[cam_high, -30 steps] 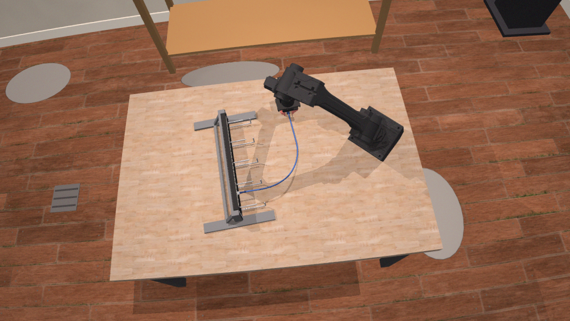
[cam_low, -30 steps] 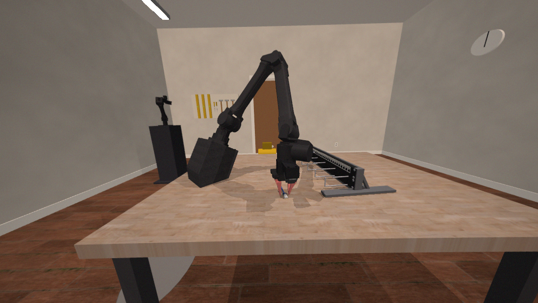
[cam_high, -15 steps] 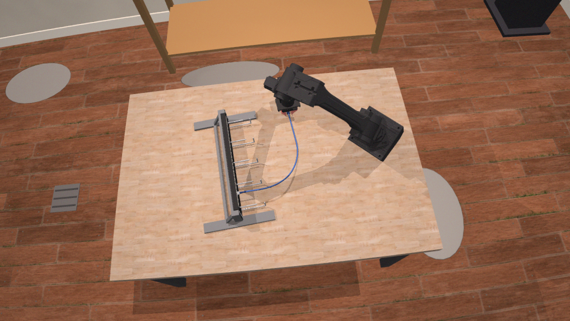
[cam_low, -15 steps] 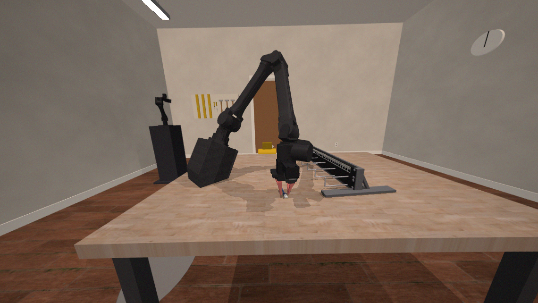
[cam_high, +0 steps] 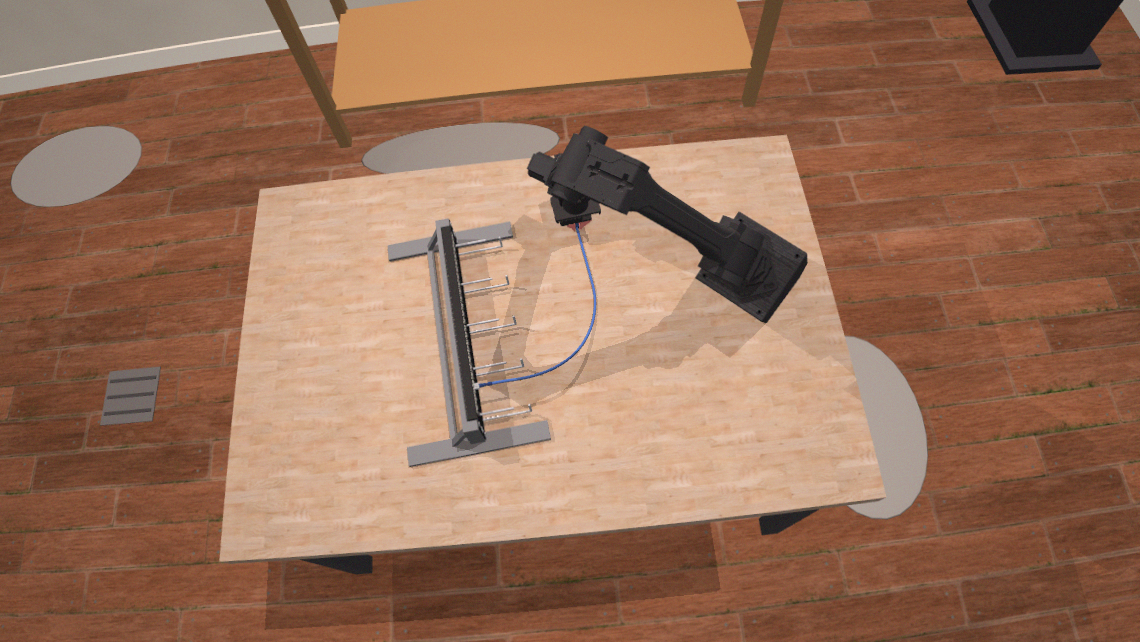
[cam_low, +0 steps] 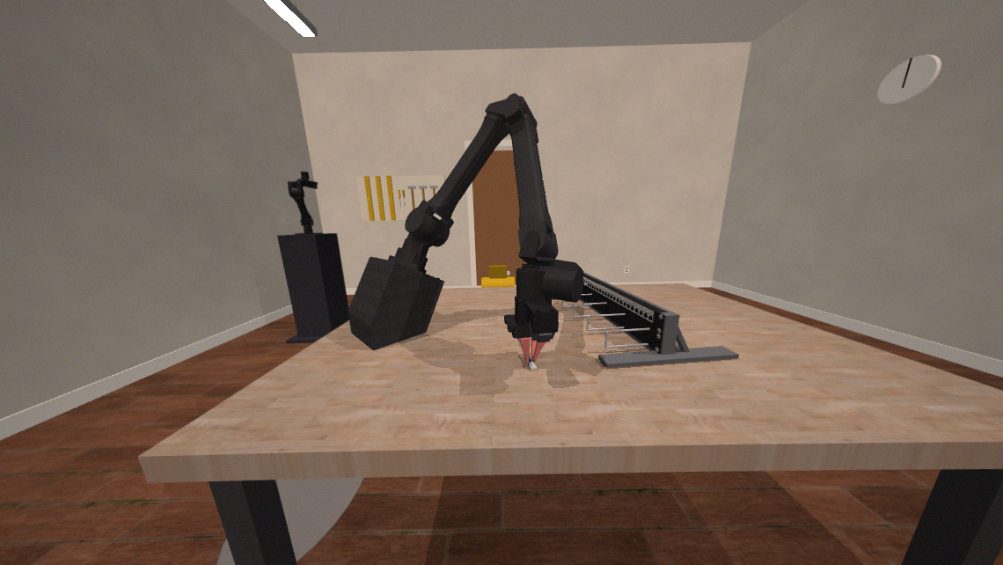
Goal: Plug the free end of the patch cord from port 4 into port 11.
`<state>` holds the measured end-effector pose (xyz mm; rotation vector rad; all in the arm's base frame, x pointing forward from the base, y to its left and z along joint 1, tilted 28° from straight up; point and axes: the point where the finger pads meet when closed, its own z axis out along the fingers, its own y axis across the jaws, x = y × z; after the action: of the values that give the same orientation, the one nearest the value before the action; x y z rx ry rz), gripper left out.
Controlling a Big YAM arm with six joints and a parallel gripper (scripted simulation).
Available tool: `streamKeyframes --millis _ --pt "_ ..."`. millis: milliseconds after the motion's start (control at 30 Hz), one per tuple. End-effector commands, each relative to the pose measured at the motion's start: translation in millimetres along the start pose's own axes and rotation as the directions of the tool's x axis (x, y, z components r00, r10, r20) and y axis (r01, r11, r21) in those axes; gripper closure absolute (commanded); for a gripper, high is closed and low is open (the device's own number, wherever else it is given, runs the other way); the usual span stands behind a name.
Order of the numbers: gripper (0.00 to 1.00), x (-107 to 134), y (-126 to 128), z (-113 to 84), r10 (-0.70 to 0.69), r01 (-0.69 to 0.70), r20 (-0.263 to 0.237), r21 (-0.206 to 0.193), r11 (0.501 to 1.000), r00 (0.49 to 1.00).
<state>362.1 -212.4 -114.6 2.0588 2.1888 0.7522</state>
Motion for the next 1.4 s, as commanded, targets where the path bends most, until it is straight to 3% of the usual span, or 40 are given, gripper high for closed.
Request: streamKeyframes --millis 0,1367 --pt "1.00 5.8 0.0 7.3 -0.003 0.003 -0.008 0.013 1.000 1.000" --pt "1.00 3.4 4.2 5.2 -0.008 0.008 -0.003 0.007 1.000 1.000"
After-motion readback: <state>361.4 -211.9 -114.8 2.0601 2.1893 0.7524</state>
